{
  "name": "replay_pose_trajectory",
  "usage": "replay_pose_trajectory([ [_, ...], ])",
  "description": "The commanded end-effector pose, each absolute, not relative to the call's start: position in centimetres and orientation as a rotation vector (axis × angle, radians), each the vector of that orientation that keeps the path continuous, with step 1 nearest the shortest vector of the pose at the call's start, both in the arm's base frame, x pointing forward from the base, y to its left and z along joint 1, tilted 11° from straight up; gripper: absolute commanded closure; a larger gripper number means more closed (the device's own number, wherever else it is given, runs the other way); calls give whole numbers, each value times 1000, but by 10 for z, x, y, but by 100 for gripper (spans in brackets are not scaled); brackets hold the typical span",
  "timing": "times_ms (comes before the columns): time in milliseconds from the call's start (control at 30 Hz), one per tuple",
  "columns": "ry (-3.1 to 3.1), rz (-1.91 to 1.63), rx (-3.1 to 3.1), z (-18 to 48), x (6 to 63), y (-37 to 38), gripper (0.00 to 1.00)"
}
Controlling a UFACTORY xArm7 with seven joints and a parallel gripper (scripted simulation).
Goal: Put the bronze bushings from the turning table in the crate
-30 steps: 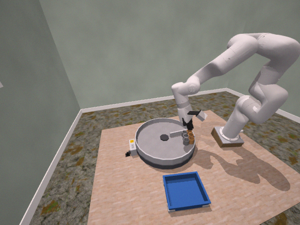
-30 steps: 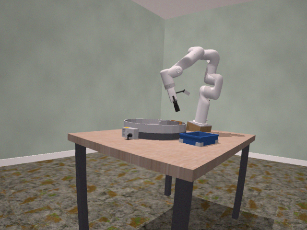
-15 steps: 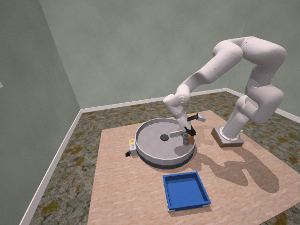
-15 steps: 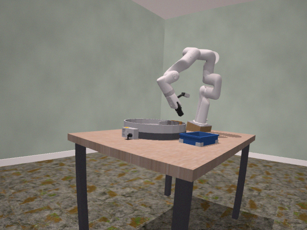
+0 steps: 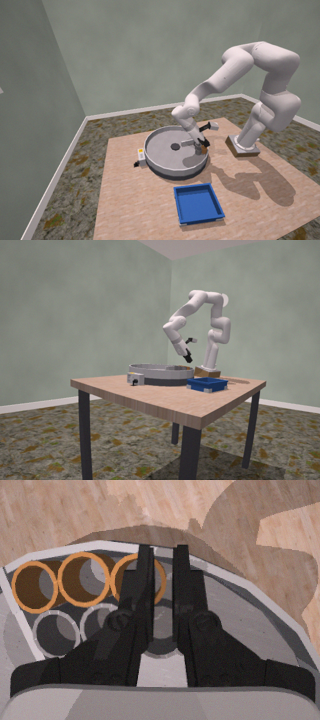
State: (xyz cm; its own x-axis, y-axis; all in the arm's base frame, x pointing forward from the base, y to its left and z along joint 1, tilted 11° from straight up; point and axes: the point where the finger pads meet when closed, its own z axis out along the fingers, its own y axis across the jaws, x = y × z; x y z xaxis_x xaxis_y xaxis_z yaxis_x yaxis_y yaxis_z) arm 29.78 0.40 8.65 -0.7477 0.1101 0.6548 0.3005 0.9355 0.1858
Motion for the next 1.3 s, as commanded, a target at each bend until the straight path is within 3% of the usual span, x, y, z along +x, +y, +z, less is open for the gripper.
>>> replay_pose_trajectory([
  [0, -2411, -368, -289, 87, 299, 4, 90],
  [1267, -2414, -363, -287, 64, 300, 6, 90],
])
